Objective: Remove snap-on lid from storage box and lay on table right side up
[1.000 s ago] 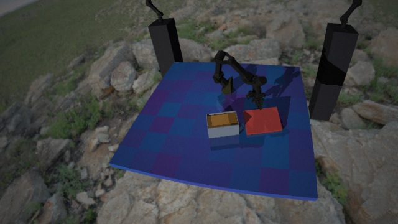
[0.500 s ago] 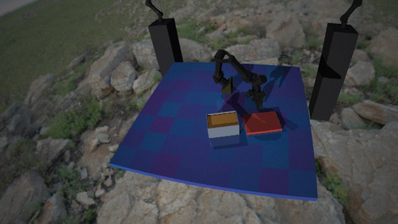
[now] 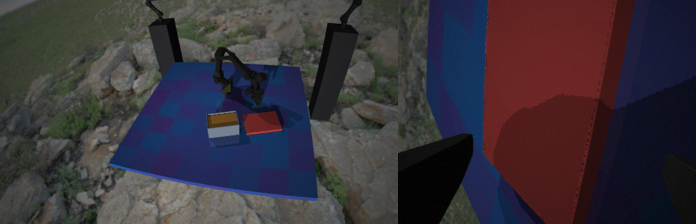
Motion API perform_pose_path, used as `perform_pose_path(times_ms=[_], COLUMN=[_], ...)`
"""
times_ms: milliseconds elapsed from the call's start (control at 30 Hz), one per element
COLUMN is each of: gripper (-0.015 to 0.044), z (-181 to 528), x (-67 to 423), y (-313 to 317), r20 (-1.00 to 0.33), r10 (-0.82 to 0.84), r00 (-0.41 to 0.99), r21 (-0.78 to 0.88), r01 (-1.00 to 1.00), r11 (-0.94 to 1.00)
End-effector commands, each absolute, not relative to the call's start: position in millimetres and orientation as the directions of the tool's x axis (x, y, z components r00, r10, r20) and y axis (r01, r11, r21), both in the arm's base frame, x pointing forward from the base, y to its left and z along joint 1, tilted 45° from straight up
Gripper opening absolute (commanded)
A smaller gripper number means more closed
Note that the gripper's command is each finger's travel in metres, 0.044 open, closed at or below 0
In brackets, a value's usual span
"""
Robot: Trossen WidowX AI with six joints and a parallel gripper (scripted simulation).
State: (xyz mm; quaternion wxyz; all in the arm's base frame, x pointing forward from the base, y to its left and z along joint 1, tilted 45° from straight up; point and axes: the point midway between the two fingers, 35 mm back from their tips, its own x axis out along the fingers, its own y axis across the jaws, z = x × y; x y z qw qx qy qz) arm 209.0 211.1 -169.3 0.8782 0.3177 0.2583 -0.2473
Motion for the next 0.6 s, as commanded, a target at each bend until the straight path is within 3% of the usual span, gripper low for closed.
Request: perform_pose_path(times_ms=[0,567], gripper=[0.044,0.044], z=[-167,-155], x=[200,184], y=[207,215], r20=[-0.608,-0.61], r10=[-0.274,-0.273], r00=[0.745,0.744], r21=[0.43,0.429], r01=[0.599,0.6], r11=[0.676,0.675])
